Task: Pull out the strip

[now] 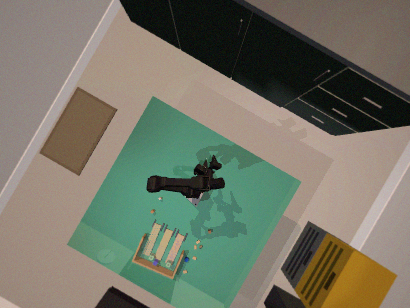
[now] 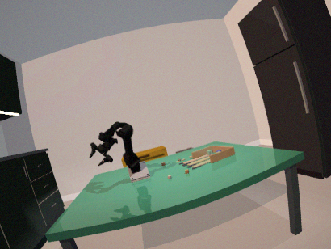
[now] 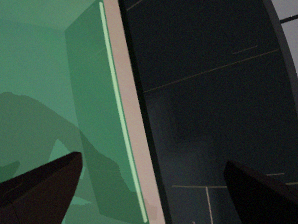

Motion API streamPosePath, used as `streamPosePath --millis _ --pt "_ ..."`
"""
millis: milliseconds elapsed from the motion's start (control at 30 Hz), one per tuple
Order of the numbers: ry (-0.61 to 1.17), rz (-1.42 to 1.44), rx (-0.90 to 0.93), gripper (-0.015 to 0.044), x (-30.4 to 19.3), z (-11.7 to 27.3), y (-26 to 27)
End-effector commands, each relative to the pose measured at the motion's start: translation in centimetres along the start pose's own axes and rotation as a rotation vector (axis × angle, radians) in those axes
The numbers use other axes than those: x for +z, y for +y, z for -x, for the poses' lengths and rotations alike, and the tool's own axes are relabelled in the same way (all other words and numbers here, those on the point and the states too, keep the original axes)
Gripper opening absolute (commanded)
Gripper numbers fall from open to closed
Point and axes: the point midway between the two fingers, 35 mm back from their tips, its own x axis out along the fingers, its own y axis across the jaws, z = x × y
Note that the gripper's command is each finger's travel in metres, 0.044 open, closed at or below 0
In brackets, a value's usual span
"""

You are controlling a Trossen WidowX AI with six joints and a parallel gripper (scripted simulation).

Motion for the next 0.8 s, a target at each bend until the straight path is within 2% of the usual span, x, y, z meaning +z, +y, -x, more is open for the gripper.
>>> streamPosePath --millis 0,133,333,567,767 --pt "0.009 -0.005 -0.003 0.04 -0.2 0.1 0.0" --pt "0.198 -0.105 -0.07 0.04 -3.4 2.6 -0.9" --pt "0.528 -0.328 -0.255 0.04 -8.9 8.7 -1.8" --pt "0.87 -0.647 -0.57 0.04 -13.6 17.9 -0.8" --pt "1.107 -0.892 -0.884 0.04 -15.2 26.2 2.0"
